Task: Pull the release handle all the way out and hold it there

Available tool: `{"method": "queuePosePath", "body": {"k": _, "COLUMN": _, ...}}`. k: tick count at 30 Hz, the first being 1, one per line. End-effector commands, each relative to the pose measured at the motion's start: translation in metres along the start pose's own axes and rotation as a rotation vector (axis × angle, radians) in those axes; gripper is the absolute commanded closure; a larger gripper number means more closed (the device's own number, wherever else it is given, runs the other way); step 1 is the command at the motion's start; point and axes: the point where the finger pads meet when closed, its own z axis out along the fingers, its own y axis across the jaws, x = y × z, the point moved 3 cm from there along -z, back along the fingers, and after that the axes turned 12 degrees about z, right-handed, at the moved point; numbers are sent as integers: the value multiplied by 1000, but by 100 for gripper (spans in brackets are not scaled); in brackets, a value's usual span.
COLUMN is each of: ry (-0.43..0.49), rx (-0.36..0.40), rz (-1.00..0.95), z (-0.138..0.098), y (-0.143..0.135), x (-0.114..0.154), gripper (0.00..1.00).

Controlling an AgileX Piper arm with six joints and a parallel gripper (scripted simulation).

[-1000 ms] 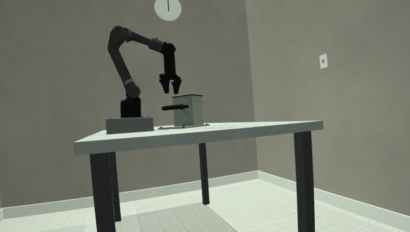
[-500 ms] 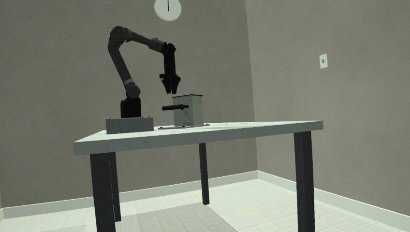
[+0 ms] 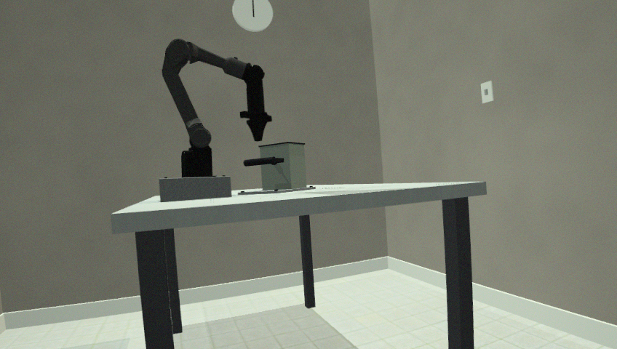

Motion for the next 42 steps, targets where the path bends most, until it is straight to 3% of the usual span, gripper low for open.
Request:
{"method": "queuePosePath", "body": {"k": 1, "ry": -1, "rx": 0, "rz": -1, "z": 0, "y": 0, "x": 0, "gripper": 100}}
{"method": "queuePosePath", "body": {"k": 15, "ry": -1, "rx": 0, "rz": -1, "z": 0, "y": 0, "x": 0, "gripper": 100}}
{"method": "queuePosePath", "body": {"k": 16, "ry": -1, "rx": 0, "rz": -1, "z": 0, "y": 0, "x": 0, "gripper": 37}}
{"method": "queuePosePath", "body": {"k": 42, "ry": -1, "rx": 0, "rz": -1, "z": 0, "y": 0, "x": 0, "gripper": 37}}
